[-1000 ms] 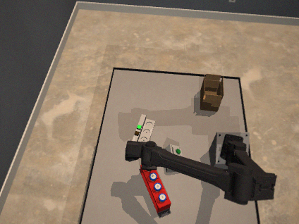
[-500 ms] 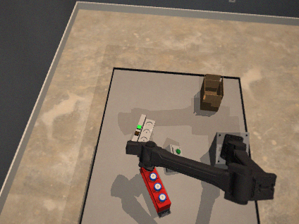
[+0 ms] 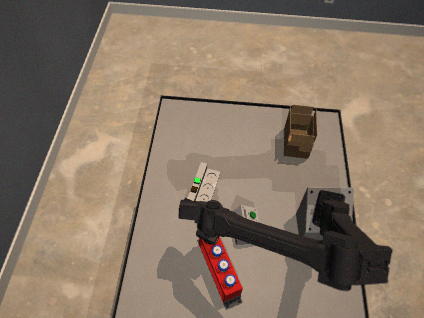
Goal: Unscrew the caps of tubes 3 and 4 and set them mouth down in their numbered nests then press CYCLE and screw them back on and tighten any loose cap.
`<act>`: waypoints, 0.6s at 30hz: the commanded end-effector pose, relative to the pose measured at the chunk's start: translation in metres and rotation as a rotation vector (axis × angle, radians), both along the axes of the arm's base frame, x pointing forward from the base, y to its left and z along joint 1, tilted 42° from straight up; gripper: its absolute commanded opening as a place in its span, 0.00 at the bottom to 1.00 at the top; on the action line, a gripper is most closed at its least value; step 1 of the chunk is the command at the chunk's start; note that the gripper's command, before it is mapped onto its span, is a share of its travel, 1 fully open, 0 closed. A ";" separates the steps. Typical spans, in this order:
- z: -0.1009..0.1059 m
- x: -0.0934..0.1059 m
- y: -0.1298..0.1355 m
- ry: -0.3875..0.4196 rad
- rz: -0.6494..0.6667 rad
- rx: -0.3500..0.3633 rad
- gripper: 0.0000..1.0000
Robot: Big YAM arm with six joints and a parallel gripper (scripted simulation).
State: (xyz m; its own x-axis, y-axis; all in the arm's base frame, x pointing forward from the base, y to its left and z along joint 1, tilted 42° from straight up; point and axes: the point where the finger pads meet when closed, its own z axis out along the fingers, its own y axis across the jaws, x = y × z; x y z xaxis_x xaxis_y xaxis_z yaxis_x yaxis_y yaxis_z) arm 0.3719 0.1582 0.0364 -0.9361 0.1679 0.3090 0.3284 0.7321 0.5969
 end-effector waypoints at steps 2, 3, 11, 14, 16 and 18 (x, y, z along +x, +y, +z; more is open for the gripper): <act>0.010 0.018 0.005 -0.062 0.033 0.007 0.49; 0.012 0.017 0.003 -0.084 0.058 0.011 0.49; 0.012 0.017 0.003 -0.295 0.295 0.049 0.49; 0.012 0.017 0.003 -0.374 0.384 0.063 0.49; 0.012 0.017 0.003 -0.427 0.444 0.072 0.49; 0.012 0.017 0.003 -0.453 0.474 0.077 0.49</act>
State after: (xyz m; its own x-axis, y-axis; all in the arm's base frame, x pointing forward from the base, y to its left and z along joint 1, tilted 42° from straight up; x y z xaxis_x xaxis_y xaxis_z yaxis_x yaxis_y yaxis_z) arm 0.3719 0.1579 0.0362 -0.9836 -0.1801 0.0072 -0.1289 0.7307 0.6705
